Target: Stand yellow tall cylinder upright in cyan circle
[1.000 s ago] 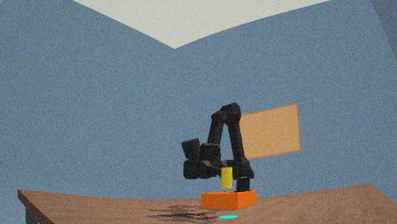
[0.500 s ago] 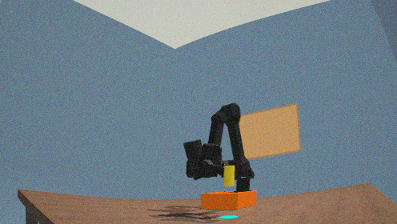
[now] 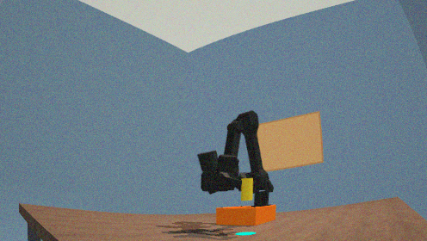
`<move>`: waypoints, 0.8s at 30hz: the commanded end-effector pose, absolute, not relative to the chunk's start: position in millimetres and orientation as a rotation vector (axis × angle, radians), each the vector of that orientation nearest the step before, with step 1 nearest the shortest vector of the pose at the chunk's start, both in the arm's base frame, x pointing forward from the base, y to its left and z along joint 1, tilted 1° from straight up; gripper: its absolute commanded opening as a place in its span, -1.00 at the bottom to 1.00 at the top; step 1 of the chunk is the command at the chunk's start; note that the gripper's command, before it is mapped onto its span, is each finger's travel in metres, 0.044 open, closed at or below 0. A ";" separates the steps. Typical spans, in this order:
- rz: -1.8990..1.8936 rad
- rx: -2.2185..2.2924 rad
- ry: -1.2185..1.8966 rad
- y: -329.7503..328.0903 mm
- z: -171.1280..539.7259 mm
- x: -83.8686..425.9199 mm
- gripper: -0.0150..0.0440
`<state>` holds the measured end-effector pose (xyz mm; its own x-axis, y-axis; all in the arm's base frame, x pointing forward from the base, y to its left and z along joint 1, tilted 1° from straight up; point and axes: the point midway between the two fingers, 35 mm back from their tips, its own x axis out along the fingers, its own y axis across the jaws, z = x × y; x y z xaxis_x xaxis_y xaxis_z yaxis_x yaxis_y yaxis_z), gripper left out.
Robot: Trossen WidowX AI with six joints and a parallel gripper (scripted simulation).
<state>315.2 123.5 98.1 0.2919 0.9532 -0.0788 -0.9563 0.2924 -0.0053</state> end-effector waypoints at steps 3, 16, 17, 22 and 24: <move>1.278 -0.052 0.064 123.8 96.9 314.3 -0.14; 1.278 -0.052 0.064 123.8 62.4 318.8 -0.14; 1.278 -0.052 0.064 123.8 59.7 318.9 -0.14; 1.278 -0.051 0.064 124.0 45.9 318.8 -0.14; 1.278 -0.051 0.064 124.1 40.4 318.4 -0.14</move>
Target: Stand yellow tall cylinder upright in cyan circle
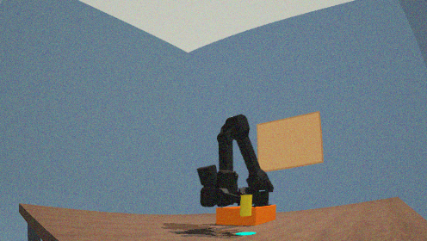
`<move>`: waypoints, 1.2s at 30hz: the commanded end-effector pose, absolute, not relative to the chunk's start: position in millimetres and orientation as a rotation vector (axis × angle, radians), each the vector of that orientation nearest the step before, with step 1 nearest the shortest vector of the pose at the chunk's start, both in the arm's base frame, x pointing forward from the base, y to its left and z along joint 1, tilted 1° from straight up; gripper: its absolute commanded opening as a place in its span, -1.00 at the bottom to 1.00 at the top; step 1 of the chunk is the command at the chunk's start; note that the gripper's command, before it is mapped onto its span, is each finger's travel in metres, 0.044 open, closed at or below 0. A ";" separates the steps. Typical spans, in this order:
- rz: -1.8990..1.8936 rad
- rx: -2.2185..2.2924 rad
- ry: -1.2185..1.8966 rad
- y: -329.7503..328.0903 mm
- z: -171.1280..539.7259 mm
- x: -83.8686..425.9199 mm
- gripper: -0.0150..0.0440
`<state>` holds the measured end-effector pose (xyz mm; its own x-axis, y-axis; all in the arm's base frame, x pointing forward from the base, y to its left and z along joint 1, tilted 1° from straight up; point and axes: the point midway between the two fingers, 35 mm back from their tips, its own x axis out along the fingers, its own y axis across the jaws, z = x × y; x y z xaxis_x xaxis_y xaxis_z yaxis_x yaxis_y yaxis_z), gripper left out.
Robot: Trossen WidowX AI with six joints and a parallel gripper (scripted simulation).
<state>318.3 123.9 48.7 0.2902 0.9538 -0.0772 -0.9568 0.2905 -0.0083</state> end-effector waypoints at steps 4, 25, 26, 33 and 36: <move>1.278 -0.051 0.064 124.2 29.3 317.2 -0.14; 1.276 -0.053 0.065 122.8 -9.9 312.6 -0.14; 1.276 -0.053 0.065 122.8 -9.9 312.6 -0.14; 1.276 -0.053 0.065 122.8 -9.9 312.6 -0.05; 1.276 -0.053 0.065 122.8 -9.9 312.6 0.22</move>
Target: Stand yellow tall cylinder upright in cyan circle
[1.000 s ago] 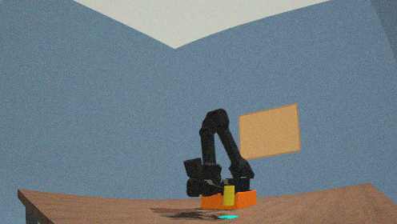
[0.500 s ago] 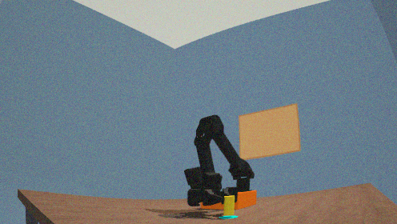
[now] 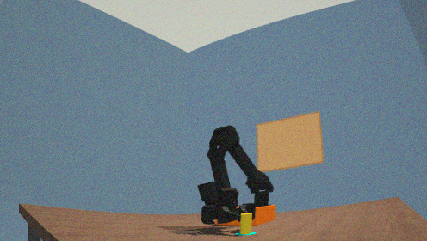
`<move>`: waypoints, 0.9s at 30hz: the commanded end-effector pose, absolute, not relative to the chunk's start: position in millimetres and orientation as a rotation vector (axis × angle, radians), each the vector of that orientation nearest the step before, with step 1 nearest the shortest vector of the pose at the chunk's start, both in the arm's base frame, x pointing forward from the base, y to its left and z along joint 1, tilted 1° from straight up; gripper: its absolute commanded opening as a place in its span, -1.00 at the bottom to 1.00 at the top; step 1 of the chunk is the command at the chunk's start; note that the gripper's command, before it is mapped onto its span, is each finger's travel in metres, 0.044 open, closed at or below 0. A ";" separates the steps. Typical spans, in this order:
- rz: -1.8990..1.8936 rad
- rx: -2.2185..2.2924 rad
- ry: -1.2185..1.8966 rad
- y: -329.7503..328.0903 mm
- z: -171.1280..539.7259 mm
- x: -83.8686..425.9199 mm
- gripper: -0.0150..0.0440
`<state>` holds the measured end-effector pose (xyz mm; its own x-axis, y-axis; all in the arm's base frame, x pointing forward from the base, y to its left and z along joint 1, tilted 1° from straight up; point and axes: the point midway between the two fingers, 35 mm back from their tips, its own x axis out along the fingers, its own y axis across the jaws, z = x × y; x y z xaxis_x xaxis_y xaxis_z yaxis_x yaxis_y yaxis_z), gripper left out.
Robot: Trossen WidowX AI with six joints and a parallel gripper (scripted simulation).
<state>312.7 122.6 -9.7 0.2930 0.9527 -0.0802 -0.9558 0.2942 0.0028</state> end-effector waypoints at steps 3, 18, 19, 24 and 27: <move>1.276 -0.053 0.065 122.8 -9.9 312.6 0.49; 1.277 -0.053 0.065 122.8 15.0 317.1 0.86; 1.277 -0.053 0.064 122.8 19.5 317.6 0.86; 1.277 -0.052 0.064 123.1 42.2 318.3 0.86; 1.277 -0.052 0.064 123.4 55.5 317.5 0.86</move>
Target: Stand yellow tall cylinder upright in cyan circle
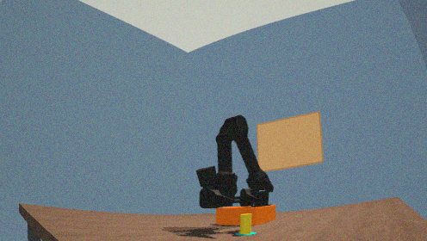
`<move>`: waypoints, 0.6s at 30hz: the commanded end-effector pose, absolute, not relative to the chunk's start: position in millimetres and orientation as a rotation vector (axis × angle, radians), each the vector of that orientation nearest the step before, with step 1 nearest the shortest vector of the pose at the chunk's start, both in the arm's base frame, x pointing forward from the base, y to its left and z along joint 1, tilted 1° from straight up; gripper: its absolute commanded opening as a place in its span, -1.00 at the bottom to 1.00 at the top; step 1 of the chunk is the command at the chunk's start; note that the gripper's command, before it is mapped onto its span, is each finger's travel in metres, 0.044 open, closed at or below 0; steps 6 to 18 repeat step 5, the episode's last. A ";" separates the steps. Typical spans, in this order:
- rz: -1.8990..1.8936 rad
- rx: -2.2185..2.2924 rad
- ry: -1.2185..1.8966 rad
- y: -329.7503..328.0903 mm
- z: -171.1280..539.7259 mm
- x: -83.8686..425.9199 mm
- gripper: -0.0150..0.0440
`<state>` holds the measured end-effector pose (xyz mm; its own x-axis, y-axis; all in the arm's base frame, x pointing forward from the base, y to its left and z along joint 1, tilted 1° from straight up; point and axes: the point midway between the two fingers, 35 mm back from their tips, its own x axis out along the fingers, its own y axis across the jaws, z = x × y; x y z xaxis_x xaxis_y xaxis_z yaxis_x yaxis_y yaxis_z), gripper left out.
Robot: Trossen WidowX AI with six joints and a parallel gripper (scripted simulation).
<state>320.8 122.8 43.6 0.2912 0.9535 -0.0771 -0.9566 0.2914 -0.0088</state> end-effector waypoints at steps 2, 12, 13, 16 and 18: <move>1.277 -0.052 0.064 123.6 64.3 316.5 0.86; 1.278 -0.052 0.064 123.9 76.3 314.4 0.86; 1.278 -0.052 0.064 123.9 76.3 314.4 0.86; 1.278 -0.052 0.064 123.9 76.3 314.4 0.86; 1.278 -0.052 0.064 123.9 76.3 314.4 0.86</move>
